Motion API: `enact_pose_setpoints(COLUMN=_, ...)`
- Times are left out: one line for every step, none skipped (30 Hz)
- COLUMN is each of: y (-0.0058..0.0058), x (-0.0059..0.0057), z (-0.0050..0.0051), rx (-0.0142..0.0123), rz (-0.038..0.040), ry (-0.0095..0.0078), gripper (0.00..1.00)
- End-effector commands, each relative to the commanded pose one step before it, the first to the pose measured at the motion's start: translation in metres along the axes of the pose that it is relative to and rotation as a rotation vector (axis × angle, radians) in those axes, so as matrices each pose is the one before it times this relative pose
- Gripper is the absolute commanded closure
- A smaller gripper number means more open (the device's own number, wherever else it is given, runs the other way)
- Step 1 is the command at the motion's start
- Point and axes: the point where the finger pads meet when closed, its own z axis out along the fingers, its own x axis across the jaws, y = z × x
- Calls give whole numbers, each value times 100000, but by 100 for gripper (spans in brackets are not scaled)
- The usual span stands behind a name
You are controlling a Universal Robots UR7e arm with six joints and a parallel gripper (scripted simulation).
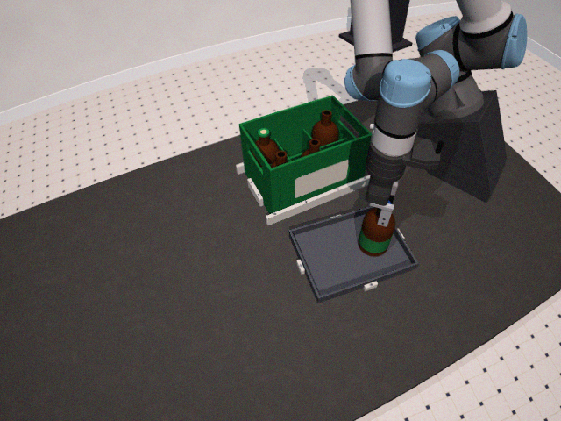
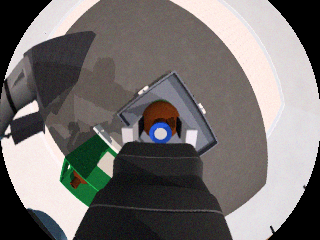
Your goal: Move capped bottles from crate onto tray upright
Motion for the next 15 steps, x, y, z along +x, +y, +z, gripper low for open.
enact_pose_setpoints(y=16, x=31, z=-35, rx=-45, rz=28, ry=113, gripper=0)
enact_pose_setpoints(y=0, x=0, z=0, rx=0, rz=0, ry=0, gripper=0)
enact_pose_setpoints(y=0, x=0, z=0, rx=0, rz=0, ry=0, gripper=0)
enact_pose_setpoints(y=0, x=0, z=0, rx=0, rz=0, ry=0, gripper=0)
enact_pose_setpoints(y=0, x=0, z=0, rx=0, rz=0, ry=0, gripper=0)
enact_pose_setpoints(y=0, x=0, z=0, rx=0, rz=0, ry=0, gripper=0)
enact_pose_setpoints(y=0, x=0, z=0, rx=0, rz=0, ry=0, gripper=0)
enact_pose_setpoints(y=0, x=0, z=0, rx=0, rz=0, ry=0, gripper=0)
enact_pose_setpoints(y=0, x=0, z=0, rx=0, rz=0, ry=0, gripper=0)
enact_pose_setpoints(y=0, x=0, z=0, rx=0, rz=0, ry=0, gripper=0)
enact_pose_setpoints(y=0, x=0, z=0, rx=0, rz=0, ry=0, gripper=0)
enact_pose_setpoints(y=1, x=2, z=-333, rx=20, rz=-8, ry=-37, gripper=0)
enact_pose_setpoints(y=1, x=2, z=-333, rx=20, rz=-8, ry=-37, gripper=0)
enact_pose_setpoints(y=1, x=2, z=-333, rx=20, rz=-8, ry=-37, gripper=0)
enact_pose_setpoints(y=1, x=1, z=-333, rx=20, rz=-8, ry=-37, gripper=0)
